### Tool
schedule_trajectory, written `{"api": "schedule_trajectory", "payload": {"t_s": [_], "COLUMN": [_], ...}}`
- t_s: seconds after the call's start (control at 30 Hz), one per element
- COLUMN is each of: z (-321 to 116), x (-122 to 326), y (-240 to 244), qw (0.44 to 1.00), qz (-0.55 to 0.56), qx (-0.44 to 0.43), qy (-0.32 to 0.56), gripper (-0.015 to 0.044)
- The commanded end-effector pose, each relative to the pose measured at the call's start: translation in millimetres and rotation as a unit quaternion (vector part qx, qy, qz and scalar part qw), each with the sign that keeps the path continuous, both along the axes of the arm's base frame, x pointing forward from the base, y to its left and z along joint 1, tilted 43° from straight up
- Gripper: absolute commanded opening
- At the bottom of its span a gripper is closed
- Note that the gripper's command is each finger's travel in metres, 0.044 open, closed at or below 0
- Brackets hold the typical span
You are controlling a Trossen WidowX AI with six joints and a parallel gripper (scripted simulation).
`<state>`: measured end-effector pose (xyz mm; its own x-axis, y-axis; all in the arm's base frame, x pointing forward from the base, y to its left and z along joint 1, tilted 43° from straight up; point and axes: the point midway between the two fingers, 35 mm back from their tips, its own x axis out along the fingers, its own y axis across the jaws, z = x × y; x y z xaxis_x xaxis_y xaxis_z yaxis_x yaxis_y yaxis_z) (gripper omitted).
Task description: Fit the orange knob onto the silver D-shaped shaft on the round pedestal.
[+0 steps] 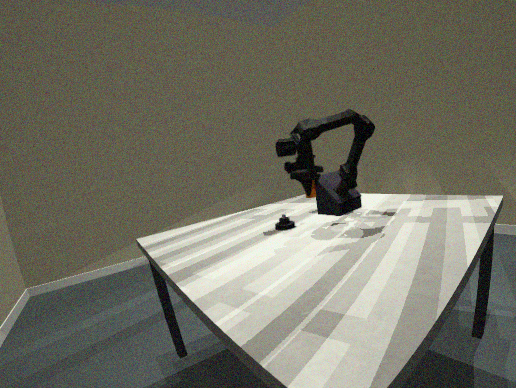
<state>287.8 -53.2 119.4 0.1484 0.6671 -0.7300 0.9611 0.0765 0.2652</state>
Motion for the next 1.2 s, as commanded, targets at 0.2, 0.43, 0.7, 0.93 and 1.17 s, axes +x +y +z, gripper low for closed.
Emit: {"api": "schedule_trajectory", "payload": {"t_s": [0.2, 0.43, 0.7, 0.93, 1.17], "z": [-24, -43, -65, -85, -105], "x": [7, 10, 12, 11, 10], "y": [-21, -34, -47, -59, -69], "qw": [1.000, 1.000, 1.000, 1.000, 1.000], "qz": [-0.002, -0.002, -0.002, -0.002, -0.002], "qx": [-0.006, -0.007, -0.008, -0.008, -0.008], "qy": [-0.003, -0.003, -0.003, -0.004, -0.004], "gripper": [0.0000, 0.0000, 0.0000, 0.0000, 0.0000]}}
